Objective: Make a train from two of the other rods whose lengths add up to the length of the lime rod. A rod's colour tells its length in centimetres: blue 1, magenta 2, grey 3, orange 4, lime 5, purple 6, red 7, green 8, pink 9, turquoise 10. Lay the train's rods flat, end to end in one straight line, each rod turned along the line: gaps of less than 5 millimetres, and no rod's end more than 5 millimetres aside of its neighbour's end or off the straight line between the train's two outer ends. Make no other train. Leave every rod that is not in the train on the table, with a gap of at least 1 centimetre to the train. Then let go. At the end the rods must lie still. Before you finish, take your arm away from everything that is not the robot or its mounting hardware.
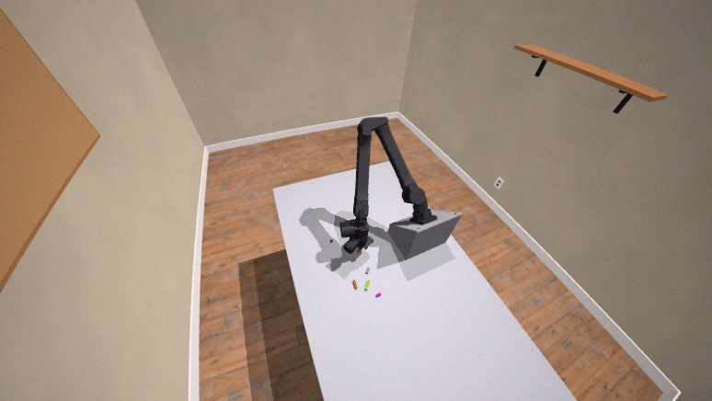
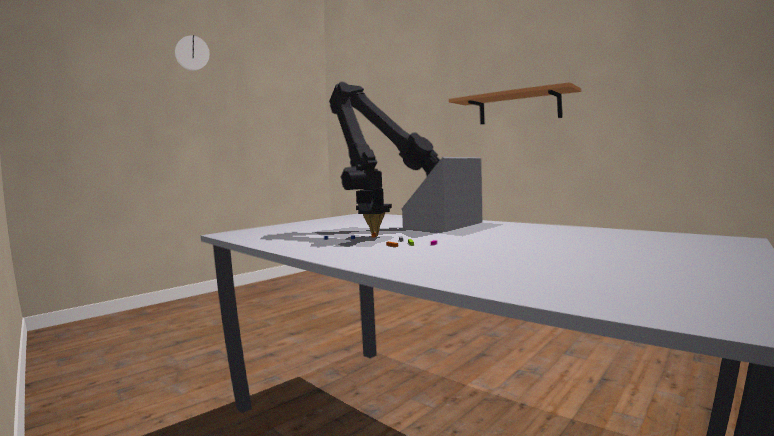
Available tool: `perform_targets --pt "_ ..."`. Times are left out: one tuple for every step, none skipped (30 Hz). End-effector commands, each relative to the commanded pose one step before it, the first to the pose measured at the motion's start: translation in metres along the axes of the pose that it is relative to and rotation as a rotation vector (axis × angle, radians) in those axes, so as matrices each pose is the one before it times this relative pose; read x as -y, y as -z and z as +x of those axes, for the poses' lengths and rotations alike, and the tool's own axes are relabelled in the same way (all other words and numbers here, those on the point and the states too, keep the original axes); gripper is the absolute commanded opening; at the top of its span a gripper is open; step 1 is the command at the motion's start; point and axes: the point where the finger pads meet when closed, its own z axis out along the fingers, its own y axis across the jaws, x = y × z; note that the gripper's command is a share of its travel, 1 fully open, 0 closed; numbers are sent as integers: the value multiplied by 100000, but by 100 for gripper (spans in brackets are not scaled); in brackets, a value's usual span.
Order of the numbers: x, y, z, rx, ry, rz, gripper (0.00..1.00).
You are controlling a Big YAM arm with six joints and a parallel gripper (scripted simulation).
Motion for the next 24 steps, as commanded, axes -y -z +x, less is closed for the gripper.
perform_targets --pt "44 -152 3 300 799 -211 5" --pt "0 0 0 0 0 0 5" --pt "0 0 0 0 0 0 5" --pt "0 0 0 0 0 0 5" --pt "0 0 0 0 0 0 5" --pt "0 0 0 0 0 0 5" --pt "0 0 0 0 0 0 5" --pt "0 0 0 0 0 0 5" --pt "0 0 0 0 0 0 5" --pt "0 0 0 0 0 0 5" --pt "2 43 -9 31 92 10 5" --pt "12 279 -58 198 598 68 5" --pt "183 677 -357 1273 -155 812 5" --pt "-28 335 -189 415 -1108 290 5" --pt "81 306 -63 39 -124 154 5" --pt "132 416 -111 96 -209 227 5" --pt "204 530 -196 232 -344 284 5" --pt "285 646 -317 459 -523 286 5" --pt "45 678 -60 99 -97 14 5" --pt "47 741 -63 108 -104 12 5" --pt "48 784 -68 116 -108 5 5" --pt "47 808 -67 118 -109 2 5" --pt "44 811 -68 120 -106 -7 5" --pt "41 792 -62 115 -100 -10 5"
